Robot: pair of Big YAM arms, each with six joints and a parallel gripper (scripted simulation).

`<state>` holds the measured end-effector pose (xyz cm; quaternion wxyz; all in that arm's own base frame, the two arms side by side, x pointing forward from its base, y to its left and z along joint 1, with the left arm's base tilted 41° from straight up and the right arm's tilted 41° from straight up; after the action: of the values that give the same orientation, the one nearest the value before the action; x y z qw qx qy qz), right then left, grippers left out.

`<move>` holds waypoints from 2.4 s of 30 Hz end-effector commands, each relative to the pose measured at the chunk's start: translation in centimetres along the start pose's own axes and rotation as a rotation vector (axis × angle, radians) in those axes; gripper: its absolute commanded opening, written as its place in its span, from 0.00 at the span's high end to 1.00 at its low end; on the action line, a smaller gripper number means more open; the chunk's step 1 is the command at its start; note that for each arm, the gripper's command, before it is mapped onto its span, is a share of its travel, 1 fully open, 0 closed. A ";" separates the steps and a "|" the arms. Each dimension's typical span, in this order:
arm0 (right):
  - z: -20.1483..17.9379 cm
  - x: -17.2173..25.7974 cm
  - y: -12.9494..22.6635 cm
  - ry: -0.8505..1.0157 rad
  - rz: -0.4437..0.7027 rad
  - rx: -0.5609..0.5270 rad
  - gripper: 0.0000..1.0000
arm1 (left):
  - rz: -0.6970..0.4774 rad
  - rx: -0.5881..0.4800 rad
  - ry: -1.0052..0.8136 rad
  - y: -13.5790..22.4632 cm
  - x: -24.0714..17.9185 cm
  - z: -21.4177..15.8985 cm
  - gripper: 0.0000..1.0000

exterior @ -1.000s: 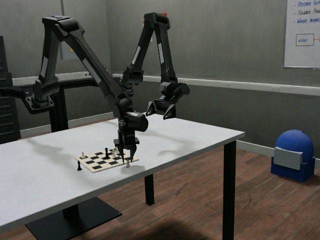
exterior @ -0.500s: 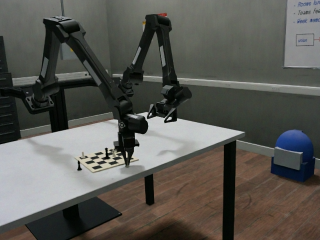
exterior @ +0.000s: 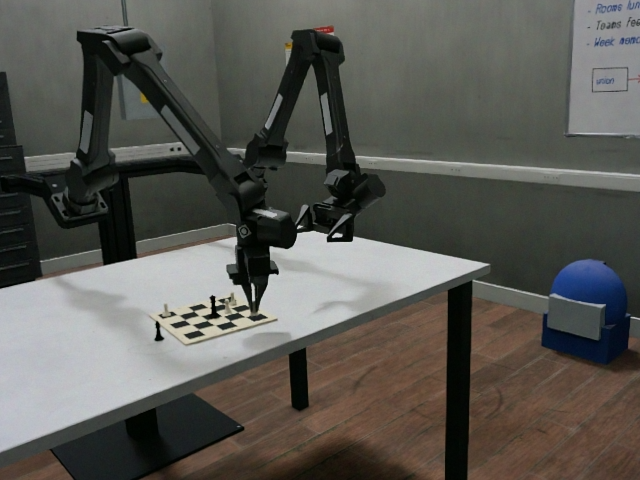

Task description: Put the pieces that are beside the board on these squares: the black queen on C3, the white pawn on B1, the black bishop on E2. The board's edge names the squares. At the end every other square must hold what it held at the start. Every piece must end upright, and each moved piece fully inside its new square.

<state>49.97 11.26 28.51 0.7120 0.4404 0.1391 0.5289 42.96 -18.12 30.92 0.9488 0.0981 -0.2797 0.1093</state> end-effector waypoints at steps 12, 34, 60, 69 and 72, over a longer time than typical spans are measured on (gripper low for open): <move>-1.8 -4.4 7.6 -0.009 0.034 -0.059 0.97 | -0.090 -0.137 -0.061 -0.2 -0.5 4.2 0.00; -12.1 -16.9 3.0 -0.010 0.024 -0.039 0.97 | -0.166 -0.138 -0.081 -0.1 -2.4 3.7 0.00; -10.9 -15.0 -4.1 -0.008 0.038 -0.037 0.97 | -0.166 -0.138 -0.083 -0.1 -2.3 3.8 0.00; -12.7 -15.6 -3.0 -0.019 0.029 -0.020 0.53 | -0.174 -0.145 -0.096 -0.5 -2.2 4.3 0.00; -13.4 -15.6 -2.6 -0.018 0.024 -0.011 0.53 | -0.196 -0.135 -0.080 -0.7 -3.6 3.5 0.00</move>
<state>37.68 2.83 14.15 0.7122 0.4406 0.1263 0.5317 39.48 -19.48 30.41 0.9558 0.0678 -0.2861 0.0062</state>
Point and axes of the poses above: on each arm, the point where the finger pads meet when closed, its own y axis back along the fingers, its own x axis across the jaws, z = x × y, the point moved 7 cm from there along y, back along the fingers, and after that the axes turned 1 degree about y, right-handed, at the moved point
